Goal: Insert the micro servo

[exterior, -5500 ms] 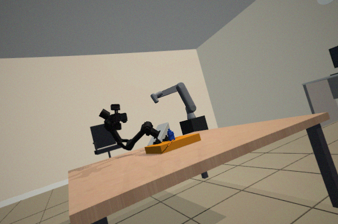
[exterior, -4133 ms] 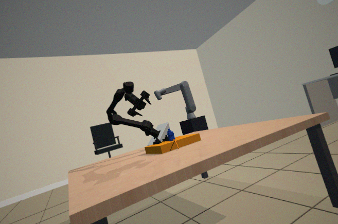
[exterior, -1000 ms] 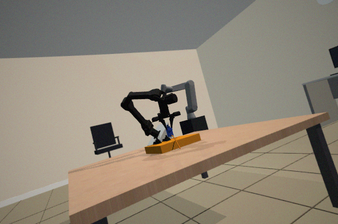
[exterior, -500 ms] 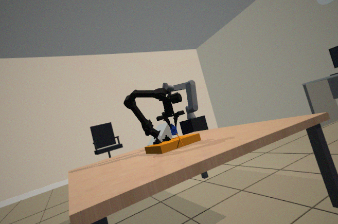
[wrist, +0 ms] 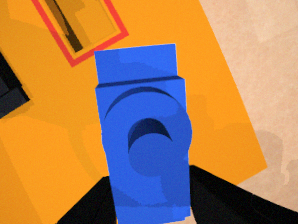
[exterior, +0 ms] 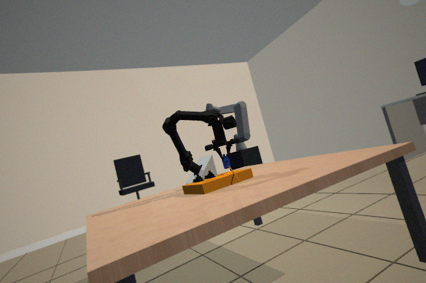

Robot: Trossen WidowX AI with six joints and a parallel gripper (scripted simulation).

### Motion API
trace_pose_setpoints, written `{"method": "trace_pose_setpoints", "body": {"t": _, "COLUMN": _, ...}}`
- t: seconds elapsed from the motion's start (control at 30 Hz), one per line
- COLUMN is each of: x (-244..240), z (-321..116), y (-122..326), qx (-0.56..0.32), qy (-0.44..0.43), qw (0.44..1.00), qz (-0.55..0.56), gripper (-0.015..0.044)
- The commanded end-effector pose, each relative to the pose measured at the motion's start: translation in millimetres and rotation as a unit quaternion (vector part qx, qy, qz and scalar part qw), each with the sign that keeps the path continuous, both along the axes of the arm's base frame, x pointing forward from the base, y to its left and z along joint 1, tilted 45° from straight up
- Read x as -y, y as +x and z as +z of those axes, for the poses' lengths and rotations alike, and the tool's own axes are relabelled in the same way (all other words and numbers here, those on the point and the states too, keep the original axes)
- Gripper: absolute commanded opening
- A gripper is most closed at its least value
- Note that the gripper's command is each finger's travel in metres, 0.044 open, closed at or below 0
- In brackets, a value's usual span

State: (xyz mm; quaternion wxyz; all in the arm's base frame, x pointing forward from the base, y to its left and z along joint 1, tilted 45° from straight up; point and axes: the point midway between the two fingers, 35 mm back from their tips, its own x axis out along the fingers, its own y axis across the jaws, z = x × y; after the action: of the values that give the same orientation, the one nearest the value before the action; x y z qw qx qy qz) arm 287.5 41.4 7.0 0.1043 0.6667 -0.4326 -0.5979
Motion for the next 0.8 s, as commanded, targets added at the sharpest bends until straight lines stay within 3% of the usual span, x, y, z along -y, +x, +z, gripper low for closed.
{"method": "trace_pose_setpoints", "body": {"t": 0.0, "x": -1.9, "z": -0.8, "y": 0.8, "qx": 0.039, "qy": -0.002, "qw": 0.998, "qz": -0.039, "gripper": 0.0}}
{"method": "trace_pose_setpoints", "body": {"t": 0.37, "x": -1.9, "z": -0.8, "y": 0.9, "qx": 0.171, "qy": -0.019, "qw": 0.97, "qz": -0.172, "gripper": 0.0}}
{"method": "trace_pose_setpoints", "body": {"t": 0.77, "x": -1.9, "z": -0.7, "y": 0.9, "qx": 0.307, "qy": -0.036, "qw": 0.899, "qz": -0.31, "gripper": 0.0}}
